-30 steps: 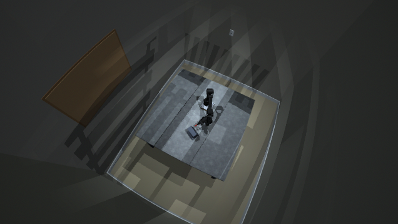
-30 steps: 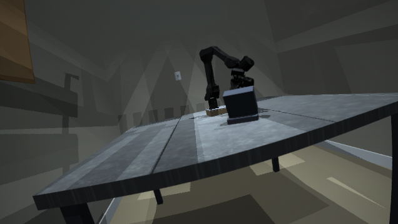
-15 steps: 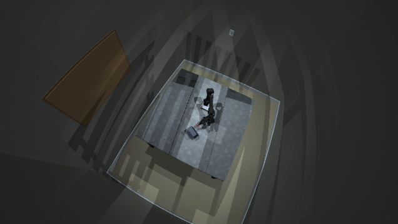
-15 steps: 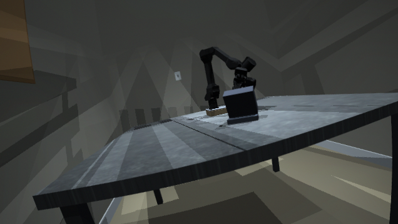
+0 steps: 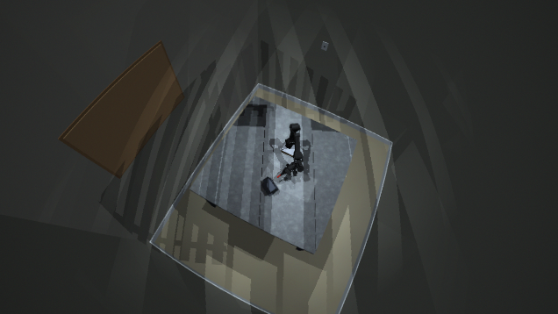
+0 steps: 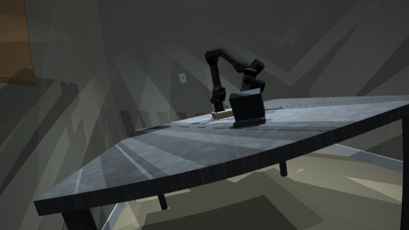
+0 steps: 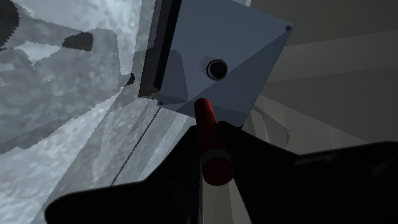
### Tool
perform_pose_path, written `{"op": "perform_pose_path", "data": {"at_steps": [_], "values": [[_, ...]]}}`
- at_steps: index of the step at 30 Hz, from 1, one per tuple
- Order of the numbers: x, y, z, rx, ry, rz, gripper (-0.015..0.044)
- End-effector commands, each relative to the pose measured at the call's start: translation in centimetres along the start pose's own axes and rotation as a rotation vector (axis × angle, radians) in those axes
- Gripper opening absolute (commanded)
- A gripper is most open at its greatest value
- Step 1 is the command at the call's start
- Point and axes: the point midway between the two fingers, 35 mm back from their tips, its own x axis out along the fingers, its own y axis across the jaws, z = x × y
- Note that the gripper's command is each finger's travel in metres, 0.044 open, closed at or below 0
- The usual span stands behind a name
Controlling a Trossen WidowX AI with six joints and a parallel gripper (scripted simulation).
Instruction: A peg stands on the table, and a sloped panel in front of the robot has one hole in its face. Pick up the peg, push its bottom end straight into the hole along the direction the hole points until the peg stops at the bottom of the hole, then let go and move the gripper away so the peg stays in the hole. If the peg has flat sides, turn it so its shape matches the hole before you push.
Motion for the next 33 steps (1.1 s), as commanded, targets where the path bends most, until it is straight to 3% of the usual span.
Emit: {"op": "perform_pose_path", "data": {"at_steps": [1, 13, 33], "values": [[-0.5, 0.0, 0.2, -0.015, 0.000, -0.025, 0.0000], [-1.6, 0.0, 0.9, -0.039, -0.003, -0.083, 0.0000], [0.2, -0.4, 1.3, -0.046, -0.007, -0.107, 0.0000]]}}
